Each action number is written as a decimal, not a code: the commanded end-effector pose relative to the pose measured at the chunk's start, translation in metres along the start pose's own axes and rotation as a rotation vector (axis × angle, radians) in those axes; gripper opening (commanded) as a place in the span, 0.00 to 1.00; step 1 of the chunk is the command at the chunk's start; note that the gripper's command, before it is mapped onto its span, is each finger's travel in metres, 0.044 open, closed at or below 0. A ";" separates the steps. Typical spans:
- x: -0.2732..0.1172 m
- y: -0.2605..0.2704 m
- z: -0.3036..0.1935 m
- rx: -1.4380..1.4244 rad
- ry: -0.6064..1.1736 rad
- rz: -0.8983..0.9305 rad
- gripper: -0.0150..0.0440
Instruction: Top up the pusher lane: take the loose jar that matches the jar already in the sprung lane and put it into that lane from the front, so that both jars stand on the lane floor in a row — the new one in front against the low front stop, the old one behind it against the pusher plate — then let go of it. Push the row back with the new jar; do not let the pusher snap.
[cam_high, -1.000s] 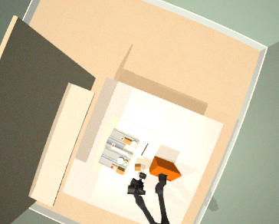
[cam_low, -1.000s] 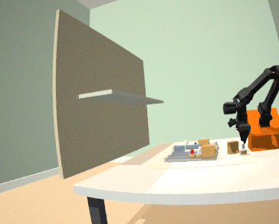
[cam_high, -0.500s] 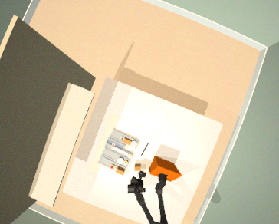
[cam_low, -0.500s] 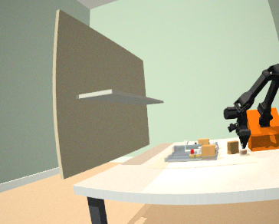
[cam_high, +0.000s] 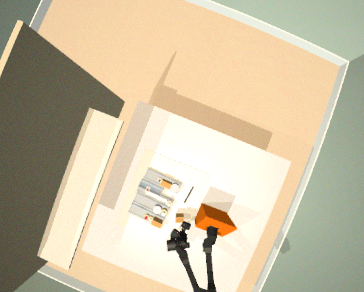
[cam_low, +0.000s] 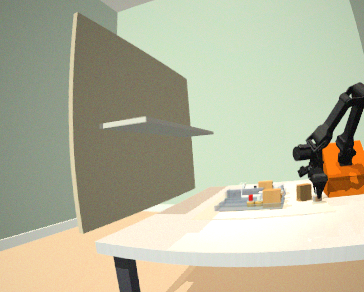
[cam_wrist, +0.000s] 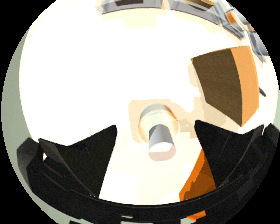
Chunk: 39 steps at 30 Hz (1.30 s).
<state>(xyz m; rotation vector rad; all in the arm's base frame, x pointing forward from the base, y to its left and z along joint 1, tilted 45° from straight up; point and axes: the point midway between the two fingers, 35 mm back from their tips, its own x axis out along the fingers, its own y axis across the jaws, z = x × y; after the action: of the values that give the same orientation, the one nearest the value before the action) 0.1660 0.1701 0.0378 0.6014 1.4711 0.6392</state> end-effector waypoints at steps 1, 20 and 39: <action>0.002 -0.001 -0.001 0.008 0.000 -0.004 0.82; -0.015 -0.005 0.003 0.006 0.000 -0.018 0.25; -0.095 -0.002 -0.007 0.008 0.002 -0.013 0.25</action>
<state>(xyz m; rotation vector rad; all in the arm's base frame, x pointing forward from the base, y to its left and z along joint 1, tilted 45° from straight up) 0.1631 0.1094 0.0879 0.5924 1.4893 0.6099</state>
